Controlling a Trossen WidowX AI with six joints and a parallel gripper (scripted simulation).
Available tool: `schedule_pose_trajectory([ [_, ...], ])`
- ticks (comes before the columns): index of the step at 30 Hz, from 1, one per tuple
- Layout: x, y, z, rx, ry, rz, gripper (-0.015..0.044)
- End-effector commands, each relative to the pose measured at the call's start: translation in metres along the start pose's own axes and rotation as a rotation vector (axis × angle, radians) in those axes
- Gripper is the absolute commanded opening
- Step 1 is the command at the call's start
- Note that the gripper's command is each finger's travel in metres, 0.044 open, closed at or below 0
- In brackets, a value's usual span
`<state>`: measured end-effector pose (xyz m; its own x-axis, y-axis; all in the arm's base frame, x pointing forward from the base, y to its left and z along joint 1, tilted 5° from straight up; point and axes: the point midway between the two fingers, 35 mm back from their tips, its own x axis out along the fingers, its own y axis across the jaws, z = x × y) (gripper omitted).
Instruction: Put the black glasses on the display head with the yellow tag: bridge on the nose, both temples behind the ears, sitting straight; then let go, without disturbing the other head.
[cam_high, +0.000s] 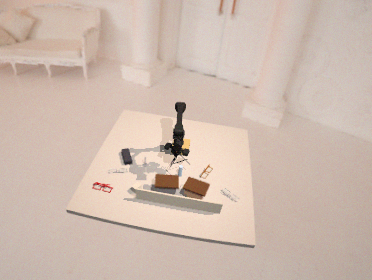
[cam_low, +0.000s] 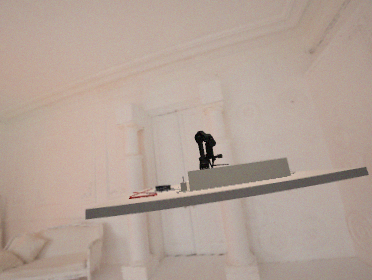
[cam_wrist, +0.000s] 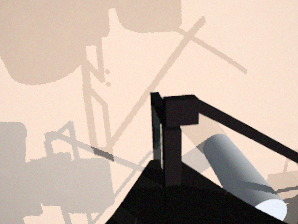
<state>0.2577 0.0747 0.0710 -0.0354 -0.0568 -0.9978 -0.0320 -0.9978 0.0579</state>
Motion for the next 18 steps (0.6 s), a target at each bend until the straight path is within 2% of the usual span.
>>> schedule_pose_trajectory([
  [1,-0.002,0.006,-0.003,0.065,-0.001,-0.002,0.0000],
  [18,-0.004,0.086,-0.037,0.796,0.004,0.000,0.0000],
])
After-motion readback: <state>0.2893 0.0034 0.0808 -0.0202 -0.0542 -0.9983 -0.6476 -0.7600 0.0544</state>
